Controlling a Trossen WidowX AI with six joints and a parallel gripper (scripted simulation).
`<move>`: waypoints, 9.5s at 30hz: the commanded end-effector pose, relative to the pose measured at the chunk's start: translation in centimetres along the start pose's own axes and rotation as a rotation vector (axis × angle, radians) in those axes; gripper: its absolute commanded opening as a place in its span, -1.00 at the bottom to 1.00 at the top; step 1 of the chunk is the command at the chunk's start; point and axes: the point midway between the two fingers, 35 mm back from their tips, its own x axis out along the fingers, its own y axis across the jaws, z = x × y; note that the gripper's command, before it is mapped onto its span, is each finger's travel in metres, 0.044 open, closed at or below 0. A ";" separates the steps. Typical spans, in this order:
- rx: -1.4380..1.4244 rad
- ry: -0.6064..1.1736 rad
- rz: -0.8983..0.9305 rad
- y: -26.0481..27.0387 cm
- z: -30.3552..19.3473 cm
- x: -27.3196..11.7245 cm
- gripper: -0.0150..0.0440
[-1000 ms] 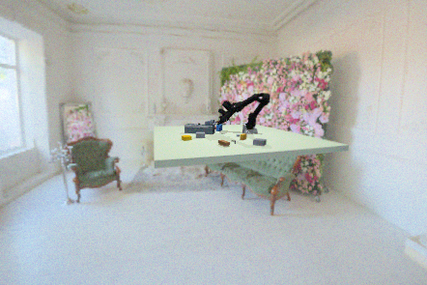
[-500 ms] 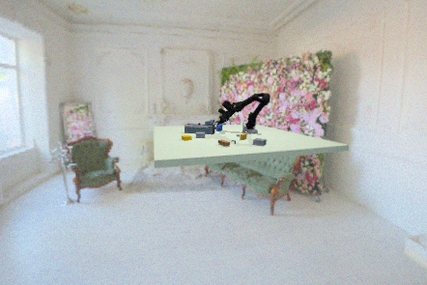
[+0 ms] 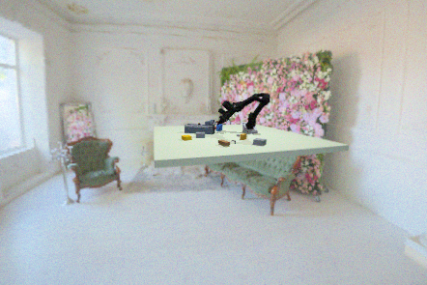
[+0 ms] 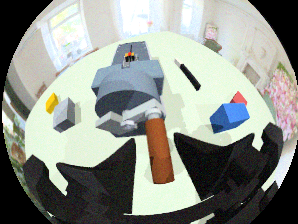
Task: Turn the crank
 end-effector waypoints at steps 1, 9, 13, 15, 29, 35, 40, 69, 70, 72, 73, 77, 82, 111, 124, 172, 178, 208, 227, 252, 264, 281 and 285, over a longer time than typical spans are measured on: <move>0.000 0.000 0.000 0.0 0.0 0.0 0.58; 0.000 0.000 -0.001 0.0 0.5 -0.4 1.00; -0.001 0.000 -0.003 0.0 1.9 -1.6 1.00; -0.001 0.000 -0.003 0.0 2.5 -2.3 1.00; 0.004 0.004 -0.010 -0.2 6.7 -6.3 1.00; 0.008 0.006 -0.011 -0.3 8.3 -8.2 1.00; -0.036 0.033 0.020 0.0 9.5 -7.5 1.00; -0.339 0.153 0.300 -0.4 17.2 0.1 1.00; -0.338 0.154 0.299 -0.4 17.0 0.3 1.00; -0.336 0.156 0.296 -0.4 16.4 1.0 1.00; -0.336 0.155 0.296 -0.5 16.0 1.4 1.00; -0.338 0.154 0.299 -0.4 14.6 2.9 1.00; -0.339 0.152 0.302 -0.3 13.3 4.1 1.00; -0.343 0.153 0.299 -0.4 17.1 0.2 1.00; -0.243 0.126 0.194 0.3 14.9 -3.2 1.00; -0.003 -0.004 -0.002 -0.1 4.2 -4.0 1.00; -0.003 -0.003 -0.003 -0.1 3.5 -3.2 1.00; -0.001 -0.004 0.001 0.0 0.2 0.0 1.00; -0.001 -0.004 0.001 0.0 0.2 0.0 -0.49; -0.002 -0.004 0.001 0.3 0.5 -0.4 -0.49; -0.001 -0.004 0.001 0.7 0.7 -0.7 -0.49; -0.001 -0.004 0.001 1.4 1.1 -1.1 -0.49; -0.001 -0.004 0.001 1.6 1.1 -1.1 -0.49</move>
